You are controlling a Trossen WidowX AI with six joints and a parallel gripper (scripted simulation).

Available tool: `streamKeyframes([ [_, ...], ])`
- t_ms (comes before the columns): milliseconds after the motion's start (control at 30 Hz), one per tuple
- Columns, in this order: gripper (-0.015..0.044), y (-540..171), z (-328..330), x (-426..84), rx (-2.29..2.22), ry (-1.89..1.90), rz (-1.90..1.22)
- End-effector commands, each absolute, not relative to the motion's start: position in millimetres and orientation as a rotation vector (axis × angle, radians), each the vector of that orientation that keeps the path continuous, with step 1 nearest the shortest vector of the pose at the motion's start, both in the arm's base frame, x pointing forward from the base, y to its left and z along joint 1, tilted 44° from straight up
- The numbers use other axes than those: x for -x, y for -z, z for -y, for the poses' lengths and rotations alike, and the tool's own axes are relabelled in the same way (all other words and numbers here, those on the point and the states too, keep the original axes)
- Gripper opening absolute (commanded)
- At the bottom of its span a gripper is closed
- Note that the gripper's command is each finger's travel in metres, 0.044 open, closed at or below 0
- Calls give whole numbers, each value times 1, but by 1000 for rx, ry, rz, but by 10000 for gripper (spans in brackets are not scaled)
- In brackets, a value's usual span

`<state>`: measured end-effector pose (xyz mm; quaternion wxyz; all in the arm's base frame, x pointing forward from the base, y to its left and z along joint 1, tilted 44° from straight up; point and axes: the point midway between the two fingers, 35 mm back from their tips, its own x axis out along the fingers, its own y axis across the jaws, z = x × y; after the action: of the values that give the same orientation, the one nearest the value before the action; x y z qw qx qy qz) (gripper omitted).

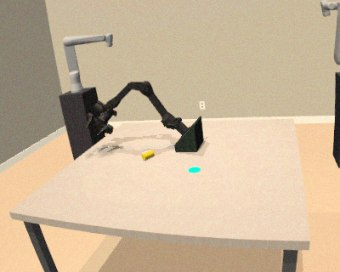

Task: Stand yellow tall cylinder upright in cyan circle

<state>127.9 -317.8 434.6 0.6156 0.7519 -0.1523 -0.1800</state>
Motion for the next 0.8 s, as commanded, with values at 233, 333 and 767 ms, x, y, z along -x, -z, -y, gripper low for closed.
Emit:
streamKeyframes([
  [233,309,-378,311,-188,-1768,579,206],
  [333,309,-348,299,-213,-1754,670,99],
  [767,309,-230,200,-263,-1365,1012,-548],
])
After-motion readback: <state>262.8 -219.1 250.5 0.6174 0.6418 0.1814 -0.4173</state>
